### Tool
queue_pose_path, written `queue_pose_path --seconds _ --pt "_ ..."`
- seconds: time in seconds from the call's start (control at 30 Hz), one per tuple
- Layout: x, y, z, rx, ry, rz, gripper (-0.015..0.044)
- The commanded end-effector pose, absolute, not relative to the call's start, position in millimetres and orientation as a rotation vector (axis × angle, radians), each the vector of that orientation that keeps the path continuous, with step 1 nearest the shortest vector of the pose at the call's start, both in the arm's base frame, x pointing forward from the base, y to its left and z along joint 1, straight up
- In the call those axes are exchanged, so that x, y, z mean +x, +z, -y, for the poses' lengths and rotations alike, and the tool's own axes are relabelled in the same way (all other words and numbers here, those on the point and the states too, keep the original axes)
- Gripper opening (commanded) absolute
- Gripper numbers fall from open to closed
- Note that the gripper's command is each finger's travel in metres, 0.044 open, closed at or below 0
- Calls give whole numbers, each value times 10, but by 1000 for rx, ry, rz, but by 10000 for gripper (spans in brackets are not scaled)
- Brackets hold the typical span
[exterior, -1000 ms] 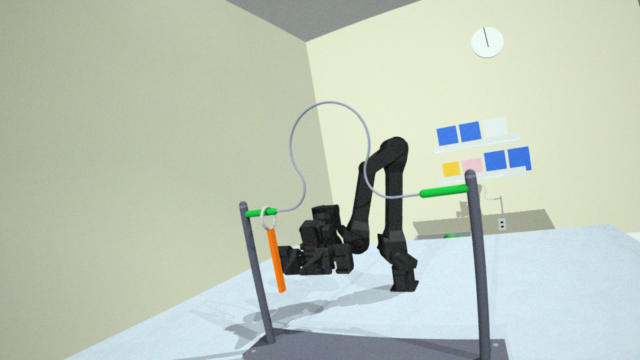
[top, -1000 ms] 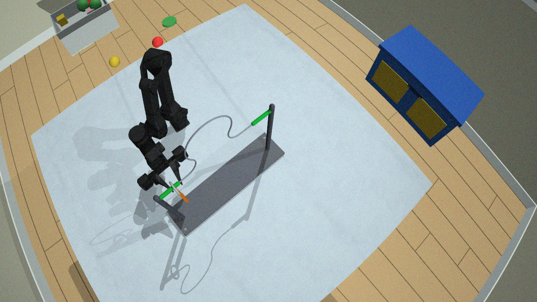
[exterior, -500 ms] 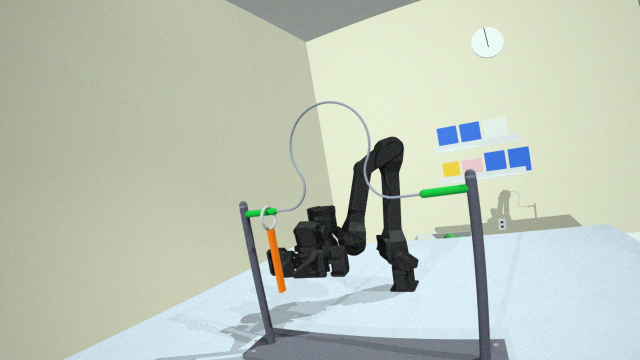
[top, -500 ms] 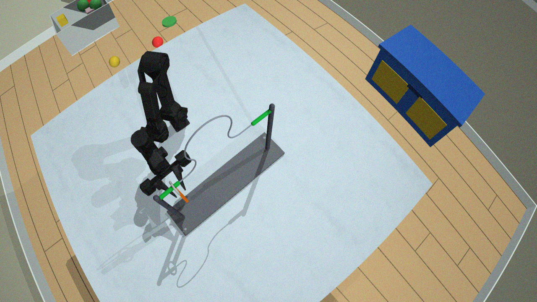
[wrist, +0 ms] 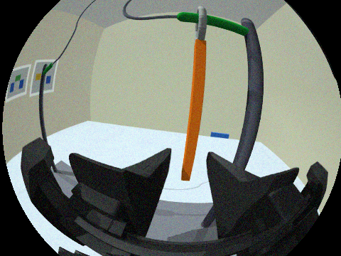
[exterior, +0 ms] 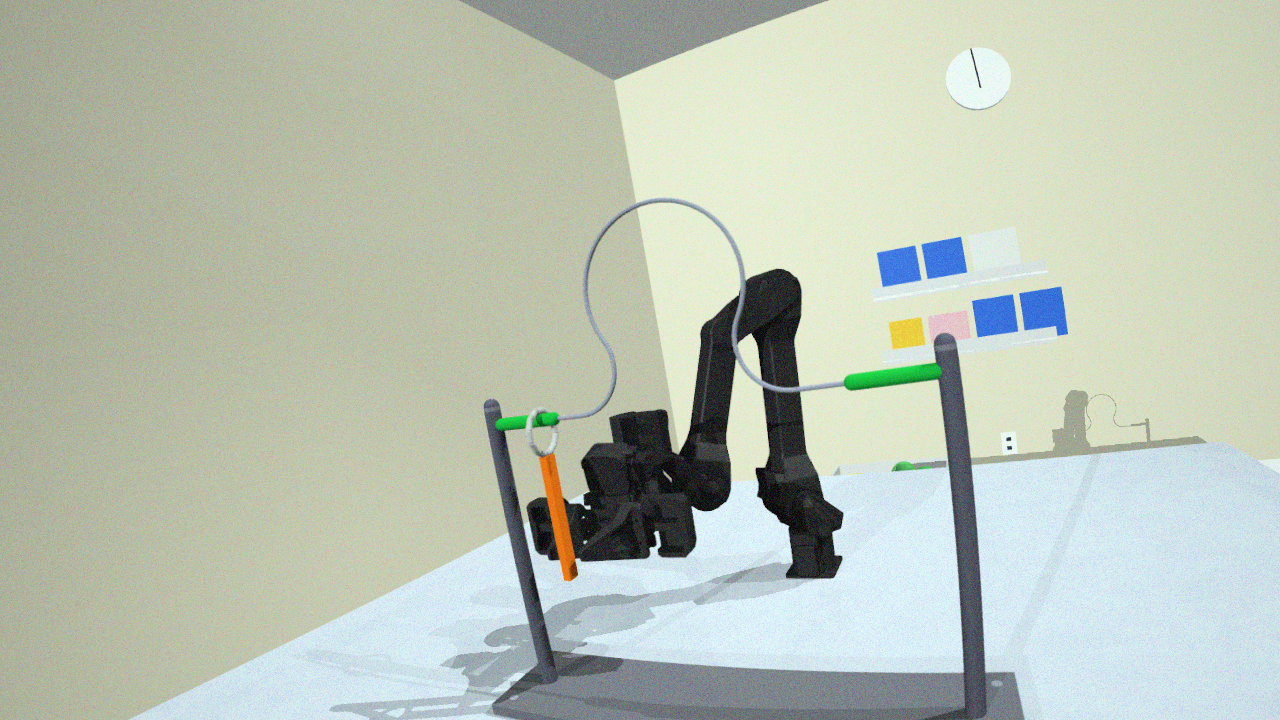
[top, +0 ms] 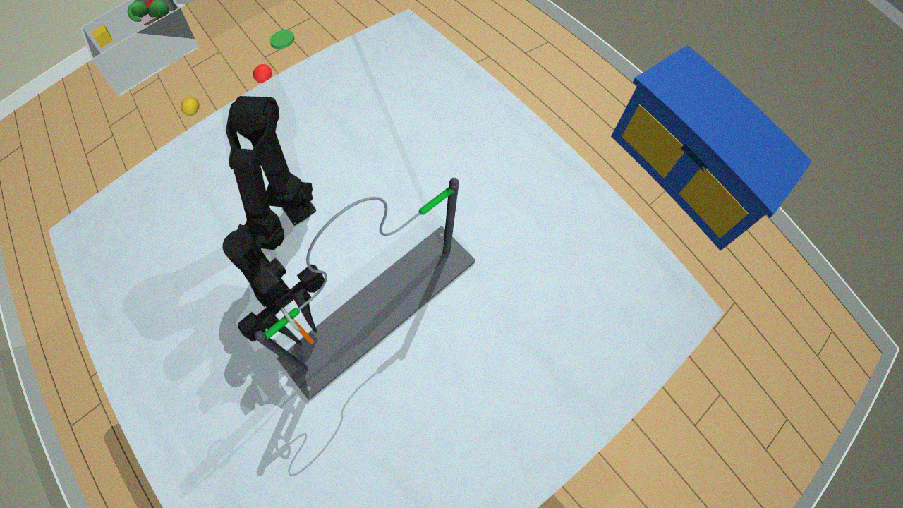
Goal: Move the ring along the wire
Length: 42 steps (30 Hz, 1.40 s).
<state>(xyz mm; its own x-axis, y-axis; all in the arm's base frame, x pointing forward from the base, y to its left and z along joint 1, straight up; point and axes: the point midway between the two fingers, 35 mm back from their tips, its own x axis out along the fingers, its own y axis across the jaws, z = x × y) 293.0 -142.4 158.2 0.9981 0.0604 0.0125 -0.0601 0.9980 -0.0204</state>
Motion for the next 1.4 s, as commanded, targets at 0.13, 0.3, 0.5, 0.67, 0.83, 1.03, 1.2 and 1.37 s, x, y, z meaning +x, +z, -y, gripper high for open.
queue_pose_path --seconds 0.13,0.3,0.5,0.67,0.83,1.03,1.2,1.37 --pt "3076 1584 1412 -15 61 15 160" --pt "3156 1583 1394 -15 61 16 160" --pt "3197 1582 1384 -15 61 16 160" --pt "3197 1582 1384 -15 61 16 160" --pt "3197 1582 1384 -15 61 16 160" --pt "3197 1582 1384 -15 61 16 160" --pt "3197 1582 1384 -15 61 16 160" --pt "3197 1582 1384 -15 61 16 160"
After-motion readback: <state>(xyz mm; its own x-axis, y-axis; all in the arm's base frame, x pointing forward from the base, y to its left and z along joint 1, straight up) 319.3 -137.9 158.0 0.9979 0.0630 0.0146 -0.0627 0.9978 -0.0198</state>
